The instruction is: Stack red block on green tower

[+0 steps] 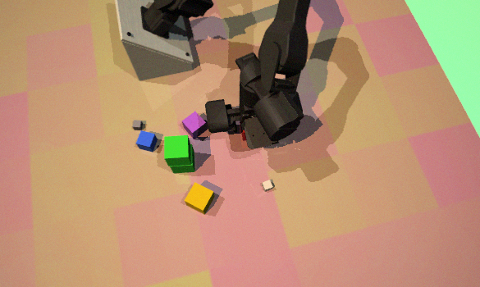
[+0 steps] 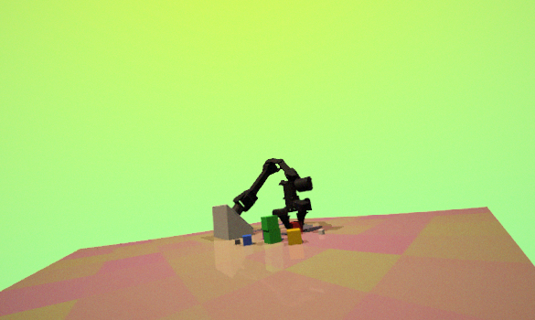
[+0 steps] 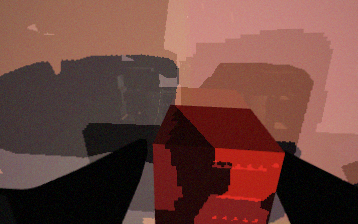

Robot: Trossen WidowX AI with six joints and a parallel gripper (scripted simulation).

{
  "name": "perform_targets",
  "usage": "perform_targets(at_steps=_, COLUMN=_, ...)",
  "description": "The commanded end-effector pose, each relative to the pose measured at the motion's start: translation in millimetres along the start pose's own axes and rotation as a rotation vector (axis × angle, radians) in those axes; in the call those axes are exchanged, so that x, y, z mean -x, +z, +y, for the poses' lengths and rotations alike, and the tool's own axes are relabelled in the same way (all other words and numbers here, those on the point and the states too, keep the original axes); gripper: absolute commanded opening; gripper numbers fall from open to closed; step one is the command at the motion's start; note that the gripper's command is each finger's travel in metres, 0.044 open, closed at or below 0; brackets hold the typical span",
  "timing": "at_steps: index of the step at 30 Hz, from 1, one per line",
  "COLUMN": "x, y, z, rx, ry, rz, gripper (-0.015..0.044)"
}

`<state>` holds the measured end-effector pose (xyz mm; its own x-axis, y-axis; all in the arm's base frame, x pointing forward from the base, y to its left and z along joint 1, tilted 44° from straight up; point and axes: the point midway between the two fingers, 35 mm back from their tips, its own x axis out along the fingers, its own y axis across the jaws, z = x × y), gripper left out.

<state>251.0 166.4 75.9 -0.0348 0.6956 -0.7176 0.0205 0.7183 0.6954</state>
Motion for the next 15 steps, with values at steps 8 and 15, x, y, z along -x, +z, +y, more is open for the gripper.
perform_targets(at_steps=8, x=0, y=0, z=-1, rx=-0.006, ry=-0.004, rz=-0.001, gripper=0.0164)
perform_targets(at_steps=15, x=12, y=1, z=-1, rx=-0.006, ry=-0.005, rz=-0.001, gripper=0.0019)
